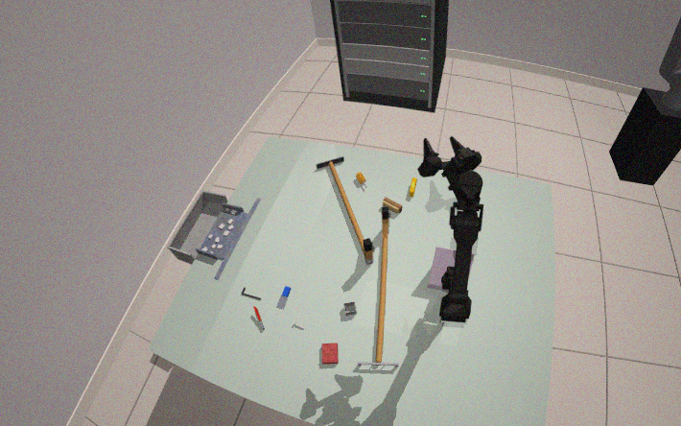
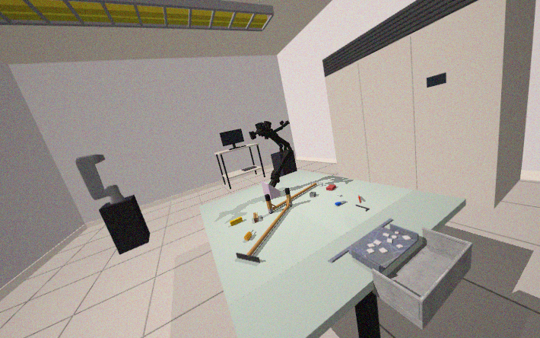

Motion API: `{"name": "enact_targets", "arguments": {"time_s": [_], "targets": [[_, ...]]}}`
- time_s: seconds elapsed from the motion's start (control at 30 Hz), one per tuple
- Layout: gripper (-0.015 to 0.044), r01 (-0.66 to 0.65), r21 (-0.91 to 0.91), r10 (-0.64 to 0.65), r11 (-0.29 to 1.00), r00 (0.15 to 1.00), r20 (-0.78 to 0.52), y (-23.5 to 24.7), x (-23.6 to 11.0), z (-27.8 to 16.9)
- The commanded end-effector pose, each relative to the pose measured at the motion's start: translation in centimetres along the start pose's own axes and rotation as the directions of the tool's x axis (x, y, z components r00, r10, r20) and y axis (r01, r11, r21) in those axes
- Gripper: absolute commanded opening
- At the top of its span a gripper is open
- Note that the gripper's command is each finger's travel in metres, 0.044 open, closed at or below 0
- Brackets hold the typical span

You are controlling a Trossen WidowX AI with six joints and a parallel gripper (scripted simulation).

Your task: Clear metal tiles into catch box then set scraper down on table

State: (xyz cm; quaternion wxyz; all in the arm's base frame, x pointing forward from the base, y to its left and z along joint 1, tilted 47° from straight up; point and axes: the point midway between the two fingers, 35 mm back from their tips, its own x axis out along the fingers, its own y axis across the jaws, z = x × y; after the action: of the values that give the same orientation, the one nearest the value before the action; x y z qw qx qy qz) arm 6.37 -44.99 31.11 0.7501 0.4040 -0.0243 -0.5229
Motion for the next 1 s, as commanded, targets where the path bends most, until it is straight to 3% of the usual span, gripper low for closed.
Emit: {"name": "enact_targets", "arguments": {"time_s": [0.0,0.47,0.97], "targets": [[0.044,0.001,0.059,-0.006,0.998,0.996,0.089,0.6,-1.1,2.6],[0.044,-0.092,0.245,-0.005,0.965,0.93,0.369,2.9,-5.8,10.4],[0.044,-0.323,0.362,0.022,0.874,0.771,0.636,6.0,-12.9,17.3]]}}
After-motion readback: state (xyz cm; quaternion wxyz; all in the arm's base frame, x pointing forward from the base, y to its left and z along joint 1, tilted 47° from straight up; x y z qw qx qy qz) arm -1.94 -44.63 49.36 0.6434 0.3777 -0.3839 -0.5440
